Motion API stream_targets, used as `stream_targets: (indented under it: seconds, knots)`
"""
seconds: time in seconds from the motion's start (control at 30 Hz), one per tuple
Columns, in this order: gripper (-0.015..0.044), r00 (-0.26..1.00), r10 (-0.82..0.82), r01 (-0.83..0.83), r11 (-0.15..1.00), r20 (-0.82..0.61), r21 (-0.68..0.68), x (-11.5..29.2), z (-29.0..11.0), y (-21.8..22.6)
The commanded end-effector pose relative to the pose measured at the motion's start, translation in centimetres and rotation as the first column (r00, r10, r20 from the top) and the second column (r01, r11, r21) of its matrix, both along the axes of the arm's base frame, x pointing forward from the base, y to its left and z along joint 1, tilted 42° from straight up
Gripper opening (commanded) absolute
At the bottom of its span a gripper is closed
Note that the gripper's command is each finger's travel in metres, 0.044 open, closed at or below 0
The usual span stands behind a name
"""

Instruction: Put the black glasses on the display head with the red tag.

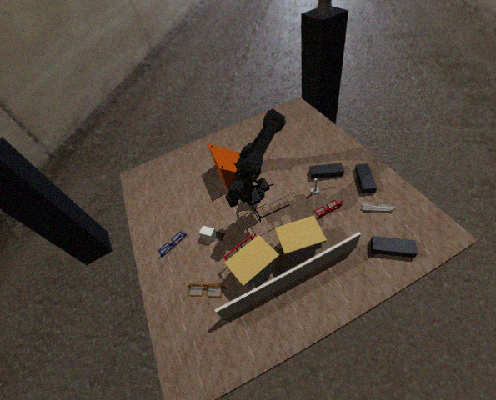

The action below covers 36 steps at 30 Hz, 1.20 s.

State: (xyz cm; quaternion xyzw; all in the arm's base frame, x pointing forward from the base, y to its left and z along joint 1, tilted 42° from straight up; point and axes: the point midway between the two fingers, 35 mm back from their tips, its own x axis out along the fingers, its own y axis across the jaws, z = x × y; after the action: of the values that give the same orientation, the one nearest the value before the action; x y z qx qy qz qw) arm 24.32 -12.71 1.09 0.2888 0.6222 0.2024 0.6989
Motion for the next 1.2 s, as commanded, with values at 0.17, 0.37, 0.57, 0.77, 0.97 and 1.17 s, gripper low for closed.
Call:
stream_targets:
  seconds: [0.17, 0.37, 0.57, 0.77, 0.97, 1.17]
  knots:
    - [0.0000, 1.000, -0.003, 0.003, 1.000, -0.005, 0.010, 0.0, -0.7, 0.8]
    - [0.0000, 1.000, -0.003, 0.003, 1.000, -0.005, 0.010, 0.1, -1.0, 1.1]
    - [0.0000, 1.000, -0.003, 0.003, 1.000, -0.005, 0.010, 0.2, -1.4, 1.5]
    - [0.0000, 1.000, -0.003, 0.003, 1.000, -0.005, 0.010, 0.2, -1.8, 1.8]
    - [0.0000, 1.000, -0.003, 0.003, 1.000, -0.004, 0.011, 0.3, -2.2, 2.2]
    - [0.0000, 1.000, -0.003, 0.003, 1.000, -0.004, 0.011, 0.3, -2.5, 2.5]
